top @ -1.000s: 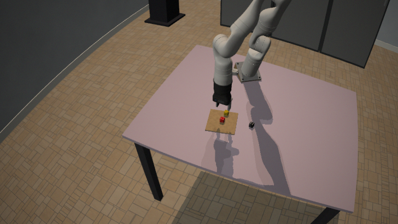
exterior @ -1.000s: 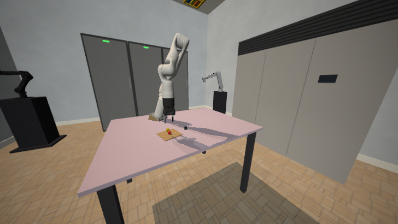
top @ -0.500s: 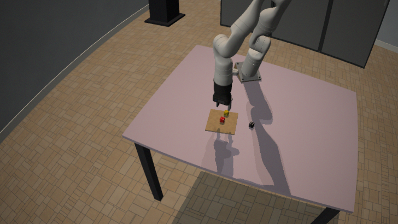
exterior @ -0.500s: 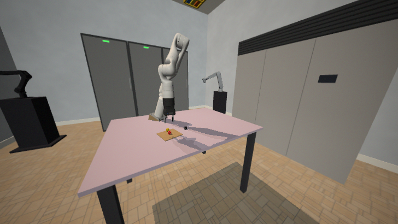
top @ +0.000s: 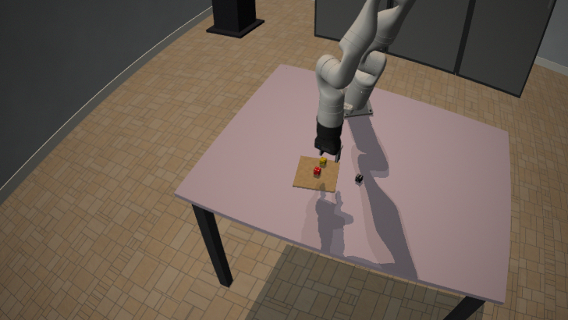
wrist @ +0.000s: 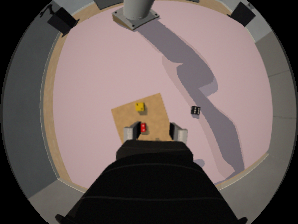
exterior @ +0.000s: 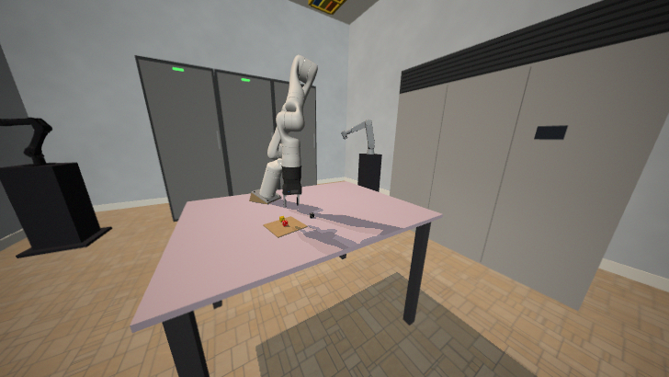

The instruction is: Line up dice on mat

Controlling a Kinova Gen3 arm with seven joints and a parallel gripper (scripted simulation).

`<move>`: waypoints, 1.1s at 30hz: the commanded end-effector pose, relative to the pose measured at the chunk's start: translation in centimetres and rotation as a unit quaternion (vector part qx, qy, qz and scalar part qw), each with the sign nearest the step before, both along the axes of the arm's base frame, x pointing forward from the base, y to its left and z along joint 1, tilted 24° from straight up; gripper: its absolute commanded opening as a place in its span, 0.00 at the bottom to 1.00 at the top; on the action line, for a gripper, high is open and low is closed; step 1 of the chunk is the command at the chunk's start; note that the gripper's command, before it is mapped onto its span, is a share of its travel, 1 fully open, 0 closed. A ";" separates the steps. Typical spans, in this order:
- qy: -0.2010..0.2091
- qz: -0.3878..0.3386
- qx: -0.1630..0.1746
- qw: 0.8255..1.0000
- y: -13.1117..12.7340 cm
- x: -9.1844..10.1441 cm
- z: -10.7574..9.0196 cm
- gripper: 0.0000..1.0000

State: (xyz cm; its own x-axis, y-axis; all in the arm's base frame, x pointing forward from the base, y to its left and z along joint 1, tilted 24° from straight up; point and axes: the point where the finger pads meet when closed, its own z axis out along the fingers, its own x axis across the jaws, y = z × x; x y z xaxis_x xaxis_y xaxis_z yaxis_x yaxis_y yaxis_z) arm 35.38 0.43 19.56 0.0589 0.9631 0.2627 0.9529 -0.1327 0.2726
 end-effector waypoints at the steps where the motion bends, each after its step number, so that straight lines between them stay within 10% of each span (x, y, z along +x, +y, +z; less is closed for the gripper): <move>1: -0.003 0.009 0.003 1.000 1.5 -0.2 0.3 1.00; 17: 0.006 -0.047 0.023 0.999 8.8 -2.0 0.8 1.00; 31: 0.005 -0.058 0.029 0.998 10.3 -2.5 1.0 1.00; 32: 0.005 -0.058 0.029 0.998 10.3 -2.5 1.0 0.70; 33: 0.005 -0.058 0.029 0.998 10.3 -2.5 1.0 0.70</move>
State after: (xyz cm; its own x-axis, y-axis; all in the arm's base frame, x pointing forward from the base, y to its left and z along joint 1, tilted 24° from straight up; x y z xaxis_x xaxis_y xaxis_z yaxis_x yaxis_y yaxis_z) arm 32.89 10.69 20.49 0.1734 0.9331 0.3150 0.9335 -0.2577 0.2495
